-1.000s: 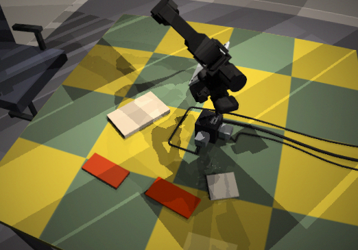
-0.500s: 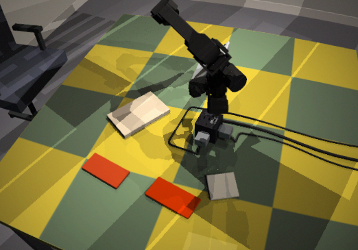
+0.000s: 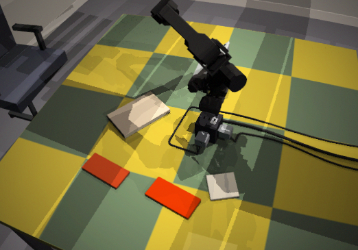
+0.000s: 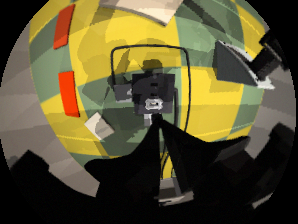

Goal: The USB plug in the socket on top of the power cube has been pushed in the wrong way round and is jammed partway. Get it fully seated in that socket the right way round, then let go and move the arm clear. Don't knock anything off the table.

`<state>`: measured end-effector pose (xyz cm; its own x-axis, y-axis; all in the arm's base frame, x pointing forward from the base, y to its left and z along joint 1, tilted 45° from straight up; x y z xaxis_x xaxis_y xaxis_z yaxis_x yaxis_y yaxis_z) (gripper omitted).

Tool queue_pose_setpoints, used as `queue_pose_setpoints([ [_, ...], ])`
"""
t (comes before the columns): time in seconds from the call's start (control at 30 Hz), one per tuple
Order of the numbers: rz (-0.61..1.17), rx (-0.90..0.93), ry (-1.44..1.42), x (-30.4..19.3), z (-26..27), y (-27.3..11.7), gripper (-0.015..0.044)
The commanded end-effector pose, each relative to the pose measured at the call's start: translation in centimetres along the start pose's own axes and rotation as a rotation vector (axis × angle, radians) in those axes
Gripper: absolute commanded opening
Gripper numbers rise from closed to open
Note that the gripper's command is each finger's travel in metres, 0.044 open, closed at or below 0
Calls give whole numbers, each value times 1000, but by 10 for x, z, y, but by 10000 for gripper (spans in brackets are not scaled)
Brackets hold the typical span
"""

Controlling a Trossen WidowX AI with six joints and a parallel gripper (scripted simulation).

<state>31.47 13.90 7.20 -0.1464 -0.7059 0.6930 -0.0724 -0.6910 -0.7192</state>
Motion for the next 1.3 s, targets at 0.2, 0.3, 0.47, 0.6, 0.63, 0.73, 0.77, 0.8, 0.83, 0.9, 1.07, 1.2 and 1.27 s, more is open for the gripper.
queue_pose_setpoints([
  [0.2,-1,-2,16,0,0,1,0],
  [0.3,-1,0,12,0,0,0,0],
  [0.47,-2,0,14,0,0,1,0],
  [0.6,-4,0,16,0,0,1,0],
  [0.63,-4,0,17,0,0,1,0],
  [0.73,-5,0,18,1,0,2,0],
  [0.77,-5,0,19,1,0,2,0],
  [0.8,-6,0,19,1,0,2,0],
  [0.83,-6,0,20,1,0,2,0],
  [0.9,-7,0,21,1,0,2,0],
  [1.07,-8,0,24,1,0,3,0],
  [1.2,-10,0,26,1,0,3,0],
  [1.27,-10,0,27,1,0,4,0],
])
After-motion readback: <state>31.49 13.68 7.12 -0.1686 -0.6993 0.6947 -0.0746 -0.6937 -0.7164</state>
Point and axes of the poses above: the point midway between the two fingers, 35 mm back from their tips, its own y axis out along the fingers, its own z axis across the jaws, x = y × z, the point moved 10 cm from there along -y, back along the fingers
